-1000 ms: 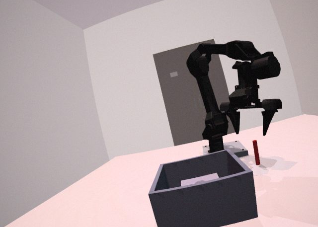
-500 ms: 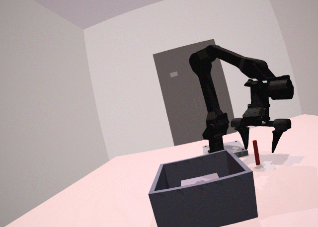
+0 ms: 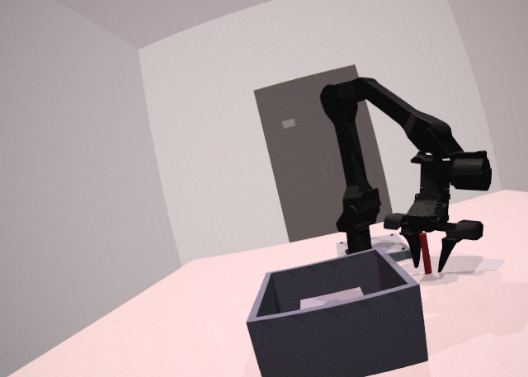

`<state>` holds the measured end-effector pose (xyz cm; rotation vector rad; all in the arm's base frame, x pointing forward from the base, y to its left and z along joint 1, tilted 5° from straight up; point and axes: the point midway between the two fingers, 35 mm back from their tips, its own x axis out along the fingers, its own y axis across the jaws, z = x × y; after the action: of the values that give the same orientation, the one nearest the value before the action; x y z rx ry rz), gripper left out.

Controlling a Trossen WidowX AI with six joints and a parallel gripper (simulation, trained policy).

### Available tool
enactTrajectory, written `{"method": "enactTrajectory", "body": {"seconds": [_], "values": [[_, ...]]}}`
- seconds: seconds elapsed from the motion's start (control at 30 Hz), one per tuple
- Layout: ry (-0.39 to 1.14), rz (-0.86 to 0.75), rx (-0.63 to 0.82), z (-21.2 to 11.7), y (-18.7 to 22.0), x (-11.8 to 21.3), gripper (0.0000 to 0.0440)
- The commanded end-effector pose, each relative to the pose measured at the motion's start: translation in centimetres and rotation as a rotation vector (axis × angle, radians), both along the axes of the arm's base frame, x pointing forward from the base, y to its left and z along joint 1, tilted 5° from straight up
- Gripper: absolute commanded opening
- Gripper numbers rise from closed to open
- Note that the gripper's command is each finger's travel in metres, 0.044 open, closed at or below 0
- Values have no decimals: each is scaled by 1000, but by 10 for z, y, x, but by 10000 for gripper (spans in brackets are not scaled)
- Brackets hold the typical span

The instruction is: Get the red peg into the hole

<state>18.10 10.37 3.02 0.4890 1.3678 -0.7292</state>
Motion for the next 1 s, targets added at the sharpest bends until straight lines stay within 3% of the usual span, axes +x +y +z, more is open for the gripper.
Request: {"method": "enactTrajectory", "body": {"seconds": [0.0,0.17,0.57,0.97], "values": [[20,4,-21,-5,-3,-1,101],[34,5,-56,-2,-9,0,3],[-70,16,-129,59,-30,23,0],[-182,-108,-172,107,-64,50,0]]}}
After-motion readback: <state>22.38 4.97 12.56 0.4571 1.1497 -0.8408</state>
